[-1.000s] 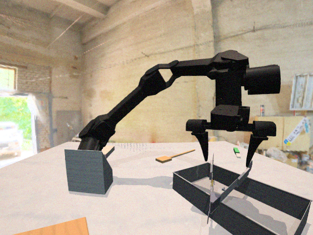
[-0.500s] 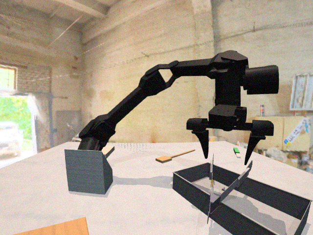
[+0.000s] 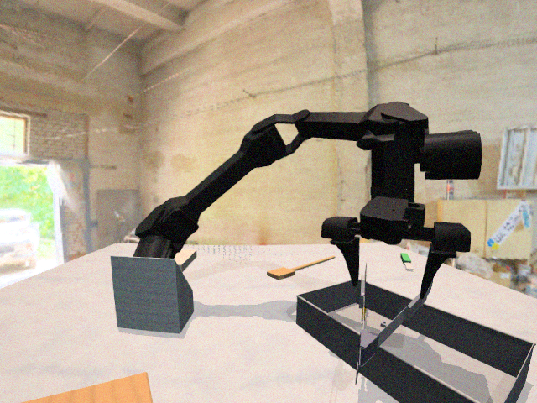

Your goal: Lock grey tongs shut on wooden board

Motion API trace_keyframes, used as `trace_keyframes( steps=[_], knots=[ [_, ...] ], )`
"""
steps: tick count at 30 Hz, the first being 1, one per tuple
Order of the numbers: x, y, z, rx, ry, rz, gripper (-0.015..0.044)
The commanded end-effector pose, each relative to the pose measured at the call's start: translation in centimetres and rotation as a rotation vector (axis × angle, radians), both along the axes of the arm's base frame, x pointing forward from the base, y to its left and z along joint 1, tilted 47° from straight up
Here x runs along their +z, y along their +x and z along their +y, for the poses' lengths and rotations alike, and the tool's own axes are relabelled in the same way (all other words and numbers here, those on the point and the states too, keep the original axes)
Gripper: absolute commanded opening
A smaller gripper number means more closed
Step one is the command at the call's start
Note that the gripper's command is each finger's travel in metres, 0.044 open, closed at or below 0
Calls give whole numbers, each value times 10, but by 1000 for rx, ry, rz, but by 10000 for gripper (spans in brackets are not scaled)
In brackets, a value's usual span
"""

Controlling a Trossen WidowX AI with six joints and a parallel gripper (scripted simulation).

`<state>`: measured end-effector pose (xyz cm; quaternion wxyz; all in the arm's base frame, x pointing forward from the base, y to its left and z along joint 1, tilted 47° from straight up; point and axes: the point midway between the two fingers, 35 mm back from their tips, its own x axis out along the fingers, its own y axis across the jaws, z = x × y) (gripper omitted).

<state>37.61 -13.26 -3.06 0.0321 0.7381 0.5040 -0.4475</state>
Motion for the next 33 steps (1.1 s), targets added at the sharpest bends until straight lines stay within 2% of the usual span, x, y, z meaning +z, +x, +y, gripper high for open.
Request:
trace_keyframes(
  steps=[1, 33],
  knots=[
    [-5, 1, 5, -5, 4, 3, 440],
    [-40, 5, 44, -5, 7, 2, 440]
  ],
)
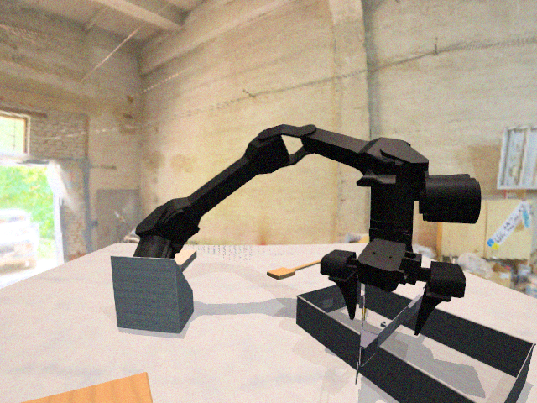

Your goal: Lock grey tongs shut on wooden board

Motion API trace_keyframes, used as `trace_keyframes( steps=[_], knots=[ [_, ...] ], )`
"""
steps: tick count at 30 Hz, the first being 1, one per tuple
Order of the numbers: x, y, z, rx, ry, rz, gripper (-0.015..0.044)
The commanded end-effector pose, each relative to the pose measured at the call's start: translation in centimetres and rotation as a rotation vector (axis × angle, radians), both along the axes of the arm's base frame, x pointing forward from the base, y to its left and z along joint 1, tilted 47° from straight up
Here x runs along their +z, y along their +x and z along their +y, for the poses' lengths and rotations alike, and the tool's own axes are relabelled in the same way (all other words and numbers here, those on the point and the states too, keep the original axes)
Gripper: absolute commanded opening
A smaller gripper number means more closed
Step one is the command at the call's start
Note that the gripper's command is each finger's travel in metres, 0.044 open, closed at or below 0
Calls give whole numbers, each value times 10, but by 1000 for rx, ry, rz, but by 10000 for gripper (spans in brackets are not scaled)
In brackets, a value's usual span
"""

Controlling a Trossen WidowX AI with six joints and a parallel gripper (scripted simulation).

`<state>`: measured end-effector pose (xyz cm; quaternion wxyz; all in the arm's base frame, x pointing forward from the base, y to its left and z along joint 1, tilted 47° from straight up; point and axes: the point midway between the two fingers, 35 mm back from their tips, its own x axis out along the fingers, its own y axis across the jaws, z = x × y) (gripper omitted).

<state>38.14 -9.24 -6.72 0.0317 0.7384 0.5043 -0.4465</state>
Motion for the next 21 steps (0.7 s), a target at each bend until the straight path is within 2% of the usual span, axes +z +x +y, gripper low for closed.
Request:
trace_keyframes(
  steps=[1, 12, 15, 21],
  knots=[
    [-4, -1, 5, -5, 5, 4, 440],
    [-14, -1, 17, -4, 8, 3, 440],
    [-12, 0, 15, 1, 3, 0, 361],
    [-12, 0, 15, 1, 3, 0, 321]
  ],
)
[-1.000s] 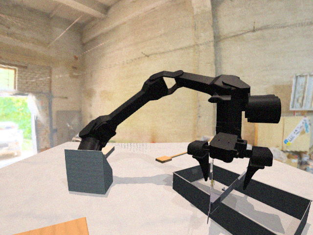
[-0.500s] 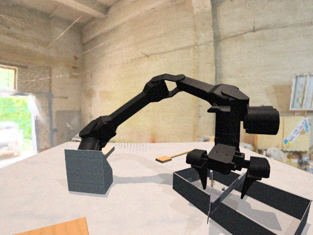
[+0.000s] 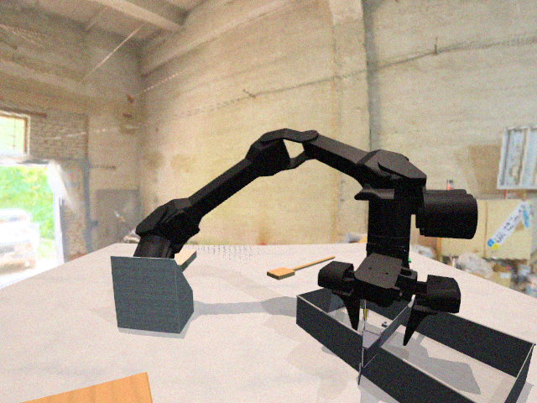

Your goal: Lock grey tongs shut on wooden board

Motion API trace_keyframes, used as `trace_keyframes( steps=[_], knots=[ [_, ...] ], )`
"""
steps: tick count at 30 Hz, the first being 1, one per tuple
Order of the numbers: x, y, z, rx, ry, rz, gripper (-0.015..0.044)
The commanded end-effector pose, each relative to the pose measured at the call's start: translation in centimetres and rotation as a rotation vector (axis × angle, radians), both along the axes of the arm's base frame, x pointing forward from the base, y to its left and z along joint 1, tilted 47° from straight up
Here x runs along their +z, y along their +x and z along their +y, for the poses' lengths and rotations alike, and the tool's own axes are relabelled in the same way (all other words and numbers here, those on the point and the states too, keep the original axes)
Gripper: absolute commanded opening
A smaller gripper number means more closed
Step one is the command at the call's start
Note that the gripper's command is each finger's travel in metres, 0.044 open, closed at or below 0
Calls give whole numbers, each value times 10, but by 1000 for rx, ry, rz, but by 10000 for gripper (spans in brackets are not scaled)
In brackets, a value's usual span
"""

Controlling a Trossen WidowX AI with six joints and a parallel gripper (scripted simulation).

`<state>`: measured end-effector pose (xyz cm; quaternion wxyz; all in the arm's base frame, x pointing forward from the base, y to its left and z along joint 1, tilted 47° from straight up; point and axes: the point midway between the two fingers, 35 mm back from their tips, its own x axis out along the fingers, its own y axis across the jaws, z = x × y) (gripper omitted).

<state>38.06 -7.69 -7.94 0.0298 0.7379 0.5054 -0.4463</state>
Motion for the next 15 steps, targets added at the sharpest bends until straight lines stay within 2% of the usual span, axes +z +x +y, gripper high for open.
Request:
trace_keyframes(
  steps=[1, 15],
  knots=[
    [0, 0, 0, 1, -1, -2, 315],
    [0, 0, 0, 1, -1, -2, 221]
  ],
)
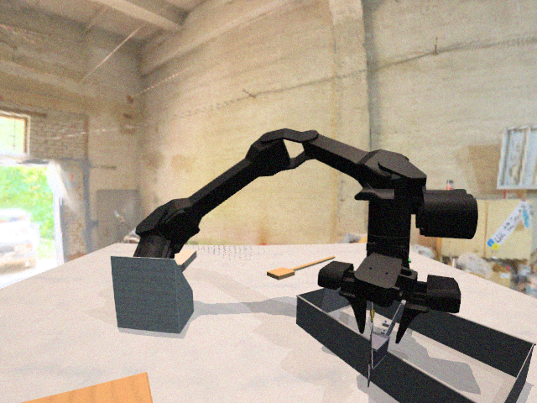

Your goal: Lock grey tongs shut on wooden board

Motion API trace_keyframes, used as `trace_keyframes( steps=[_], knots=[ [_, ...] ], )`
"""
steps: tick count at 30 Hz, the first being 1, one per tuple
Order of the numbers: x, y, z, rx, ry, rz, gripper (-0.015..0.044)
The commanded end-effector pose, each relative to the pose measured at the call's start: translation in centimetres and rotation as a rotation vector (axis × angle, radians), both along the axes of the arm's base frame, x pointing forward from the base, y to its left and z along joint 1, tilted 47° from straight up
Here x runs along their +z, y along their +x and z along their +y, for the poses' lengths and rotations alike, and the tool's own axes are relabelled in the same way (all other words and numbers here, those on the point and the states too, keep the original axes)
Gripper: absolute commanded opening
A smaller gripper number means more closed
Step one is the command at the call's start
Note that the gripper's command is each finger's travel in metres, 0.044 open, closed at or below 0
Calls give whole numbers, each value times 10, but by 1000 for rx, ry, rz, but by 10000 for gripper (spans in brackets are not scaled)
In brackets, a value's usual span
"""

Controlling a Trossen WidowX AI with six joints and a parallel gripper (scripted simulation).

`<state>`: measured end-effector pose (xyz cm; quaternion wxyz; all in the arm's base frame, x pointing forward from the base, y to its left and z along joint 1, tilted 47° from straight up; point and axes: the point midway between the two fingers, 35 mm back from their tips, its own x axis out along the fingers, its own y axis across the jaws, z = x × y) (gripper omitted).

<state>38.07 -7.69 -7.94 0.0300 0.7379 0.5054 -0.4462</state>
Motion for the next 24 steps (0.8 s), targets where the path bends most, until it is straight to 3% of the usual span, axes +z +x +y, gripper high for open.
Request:
trace_keyframes(
  steps=[1, 24],
  knots=[
    [0, 0, 0, 1, -1, -2, 215],
    [0, 0, 0, 1, -1, -2, 61]
  ],
)
